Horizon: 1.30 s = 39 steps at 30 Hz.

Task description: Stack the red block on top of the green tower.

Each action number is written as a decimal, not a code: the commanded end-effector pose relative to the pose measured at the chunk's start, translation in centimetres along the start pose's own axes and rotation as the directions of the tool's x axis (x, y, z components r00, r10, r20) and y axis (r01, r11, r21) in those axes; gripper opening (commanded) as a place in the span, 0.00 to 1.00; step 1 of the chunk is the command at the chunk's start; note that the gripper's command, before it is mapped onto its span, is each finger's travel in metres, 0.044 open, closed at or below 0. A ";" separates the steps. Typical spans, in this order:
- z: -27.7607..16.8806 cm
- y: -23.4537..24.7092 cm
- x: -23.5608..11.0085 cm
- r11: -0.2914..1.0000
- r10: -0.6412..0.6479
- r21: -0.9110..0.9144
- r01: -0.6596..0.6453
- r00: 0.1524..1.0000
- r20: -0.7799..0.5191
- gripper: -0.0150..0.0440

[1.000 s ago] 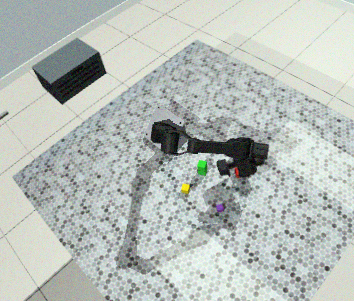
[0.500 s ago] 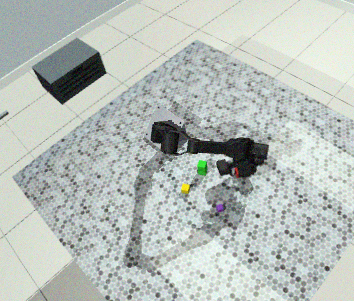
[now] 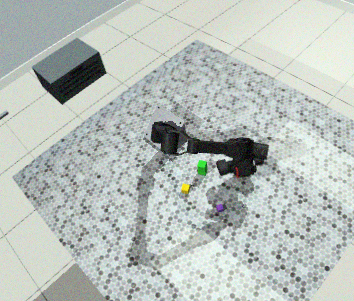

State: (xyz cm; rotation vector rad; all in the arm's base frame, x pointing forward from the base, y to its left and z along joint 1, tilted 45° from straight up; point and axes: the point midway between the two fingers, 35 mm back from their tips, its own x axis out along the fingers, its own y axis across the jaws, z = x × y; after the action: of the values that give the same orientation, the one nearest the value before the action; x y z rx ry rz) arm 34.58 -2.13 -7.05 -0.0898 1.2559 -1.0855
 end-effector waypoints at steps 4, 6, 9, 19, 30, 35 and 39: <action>0.0 0.1 -1.9 1.000 -0.001 -0.004 0.001 1.000 0.002 0.25; 0.0 0.1 -3.1 1.000 -0.002 -0.005 0.002 1.000 0.003 0.25; 0.0 0.1 -4.6 1.000 -0.002 -0.006 0.002 1.000 0.003 0.25; -0.1 0.1 -9.9 1.000 0.000 -0.007 0.000 1.000 0.002 0.25; -0.1 0.1 -11.9 1.000 0.000 -0.008 0.000 1.000 0.002 0.25; -0.4 -0.9 -12.2 1.000 -0.001 -0.007 0.001 1.000 0.001 0.25; -0.9 -2.4 -12.5 1.000 -0.001 -0.008 0.001 1.000 0.001 0.25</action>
State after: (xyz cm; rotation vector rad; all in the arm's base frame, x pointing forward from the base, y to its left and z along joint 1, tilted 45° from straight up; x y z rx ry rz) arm 34.53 5.85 2.43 -0.0975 1.2534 -1.0785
